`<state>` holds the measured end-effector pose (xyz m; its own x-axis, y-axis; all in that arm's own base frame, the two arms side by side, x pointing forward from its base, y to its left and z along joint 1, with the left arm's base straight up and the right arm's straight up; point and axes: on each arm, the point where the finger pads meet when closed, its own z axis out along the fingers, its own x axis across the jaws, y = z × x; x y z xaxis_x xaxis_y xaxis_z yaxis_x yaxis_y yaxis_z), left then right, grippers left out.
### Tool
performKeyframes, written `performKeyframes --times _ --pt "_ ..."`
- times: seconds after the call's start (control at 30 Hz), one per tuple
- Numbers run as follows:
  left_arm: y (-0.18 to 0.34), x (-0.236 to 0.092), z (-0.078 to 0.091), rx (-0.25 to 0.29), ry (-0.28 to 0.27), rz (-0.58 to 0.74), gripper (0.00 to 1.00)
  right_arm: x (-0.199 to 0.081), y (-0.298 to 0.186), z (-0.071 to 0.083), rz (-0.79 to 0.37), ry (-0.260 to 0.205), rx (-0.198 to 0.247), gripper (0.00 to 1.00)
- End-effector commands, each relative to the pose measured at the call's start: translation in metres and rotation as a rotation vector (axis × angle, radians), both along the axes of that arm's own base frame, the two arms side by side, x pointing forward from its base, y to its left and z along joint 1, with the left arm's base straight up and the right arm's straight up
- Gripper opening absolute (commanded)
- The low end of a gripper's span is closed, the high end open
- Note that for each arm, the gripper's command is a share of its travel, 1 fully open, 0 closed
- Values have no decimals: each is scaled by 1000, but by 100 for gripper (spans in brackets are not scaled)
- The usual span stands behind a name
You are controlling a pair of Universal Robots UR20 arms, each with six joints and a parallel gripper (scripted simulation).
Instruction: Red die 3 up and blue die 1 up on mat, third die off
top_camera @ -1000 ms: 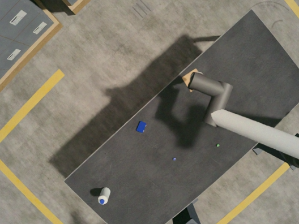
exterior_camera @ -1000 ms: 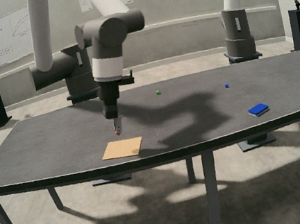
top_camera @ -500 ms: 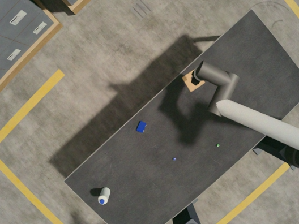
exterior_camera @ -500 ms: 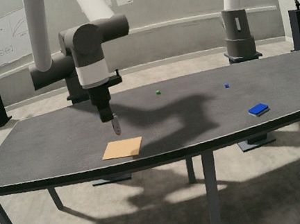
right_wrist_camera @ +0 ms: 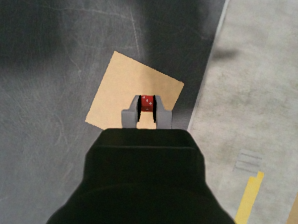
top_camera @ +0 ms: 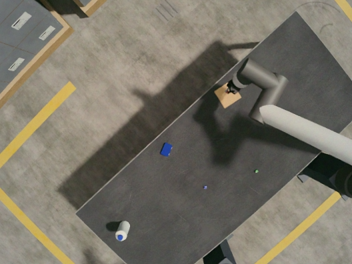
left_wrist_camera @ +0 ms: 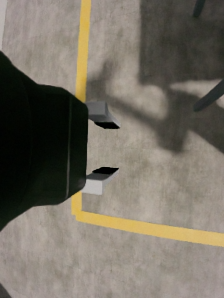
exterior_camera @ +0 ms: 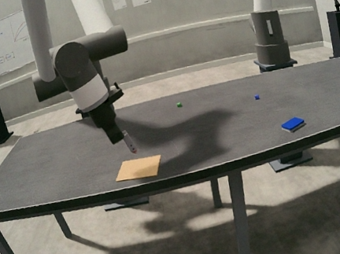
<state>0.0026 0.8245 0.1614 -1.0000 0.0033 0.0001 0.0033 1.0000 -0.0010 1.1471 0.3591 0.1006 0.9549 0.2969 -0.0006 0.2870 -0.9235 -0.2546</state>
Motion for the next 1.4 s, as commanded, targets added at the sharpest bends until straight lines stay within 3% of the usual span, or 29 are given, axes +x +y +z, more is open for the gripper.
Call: performKeyframes --times 0.0,0.13,0.2,0.43,0.5,0.77,1.37 --pt "0 0 1 1 0 0 100 0 0 0 1 27 84 34" --pt "0 0 1 1 0 0 100 1 -1 -1 1 64 204 34" --pt "0 0 1 1 0 0 100 1 -2 0 1 75 243 34" --pt "0 0 1 1 0 0 100 2 -5 -1 1 80 259 34" --pt "0 0 1 1 0 0 100 2 -5 -2 1 89 285 34" --pt "0 0 1 1 0 0 100 2 -6 -3 1 153 492 34" --pt "0 0 1 1 0 0 100 3 -8 -5 0 156 504 34"
